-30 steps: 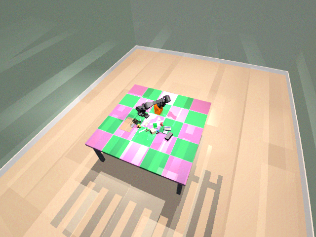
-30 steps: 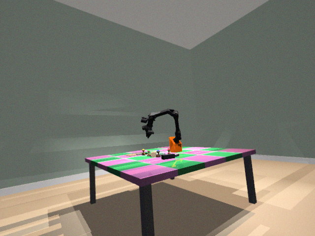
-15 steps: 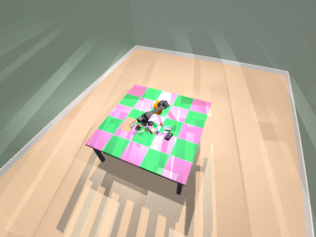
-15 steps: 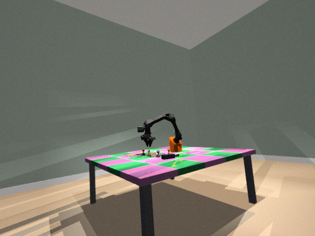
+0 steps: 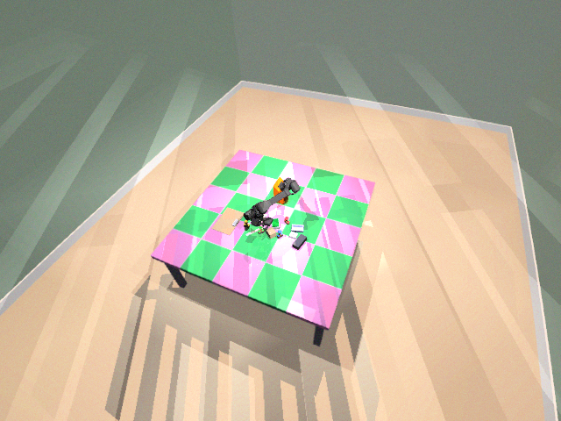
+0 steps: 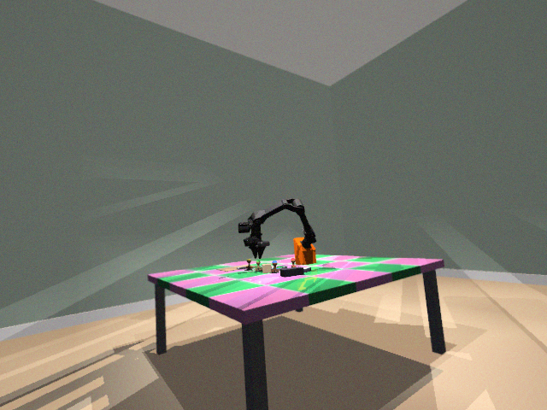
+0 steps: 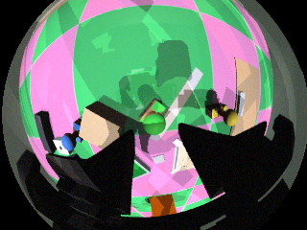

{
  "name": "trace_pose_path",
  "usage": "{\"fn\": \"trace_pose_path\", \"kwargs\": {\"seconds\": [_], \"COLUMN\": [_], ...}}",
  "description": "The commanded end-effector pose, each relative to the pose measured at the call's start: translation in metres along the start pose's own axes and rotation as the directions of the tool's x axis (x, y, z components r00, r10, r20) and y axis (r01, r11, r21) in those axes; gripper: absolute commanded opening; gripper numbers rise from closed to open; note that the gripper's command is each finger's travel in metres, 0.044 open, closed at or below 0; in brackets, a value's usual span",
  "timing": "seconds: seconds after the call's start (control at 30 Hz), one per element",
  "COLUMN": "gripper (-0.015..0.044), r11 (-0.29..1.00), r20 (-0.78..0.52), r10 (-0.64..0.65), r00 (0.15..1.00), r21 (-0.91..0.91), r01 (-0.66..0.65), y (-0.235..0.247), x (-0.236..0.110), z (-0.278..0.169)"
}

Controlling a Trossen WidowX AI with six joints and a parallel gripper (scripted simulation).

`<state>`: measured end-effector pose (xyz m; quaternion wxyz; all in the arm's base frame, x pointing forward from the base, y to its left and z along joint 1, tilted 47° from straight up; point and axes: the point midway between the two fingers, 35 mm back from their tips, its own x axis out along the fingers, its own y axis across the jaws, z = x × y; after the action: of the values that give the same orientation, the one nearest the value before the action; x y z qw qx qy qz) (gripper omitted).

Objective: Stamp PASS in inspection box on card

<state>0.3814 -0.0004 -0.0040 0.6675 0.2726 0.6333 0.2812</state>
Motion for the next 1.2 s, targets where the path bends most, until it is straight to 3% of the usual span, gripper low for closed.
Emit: {"fn": "trace_pose_path", "kwargs": {"seconds": [0.0, 1.03, 1.17], "gripper": [0.0213, 0.0213, 0.0186], "r11": [1.000, 1.000, 1.000], "r20": [0.001, 0.000, -0.001], "r10": [0.004, 0.009, 0.005], "r00": [1.000, 1.000, 1.000], "r21": [0.008, 0.007, -0.001], "r01": [-0.004, -0.009, -0.005], "y": [-0.001, 0.000, 0.001], "x": [0.006, 0.053, 0.051], "z": [-0.001, -0.002, -0.001]}}
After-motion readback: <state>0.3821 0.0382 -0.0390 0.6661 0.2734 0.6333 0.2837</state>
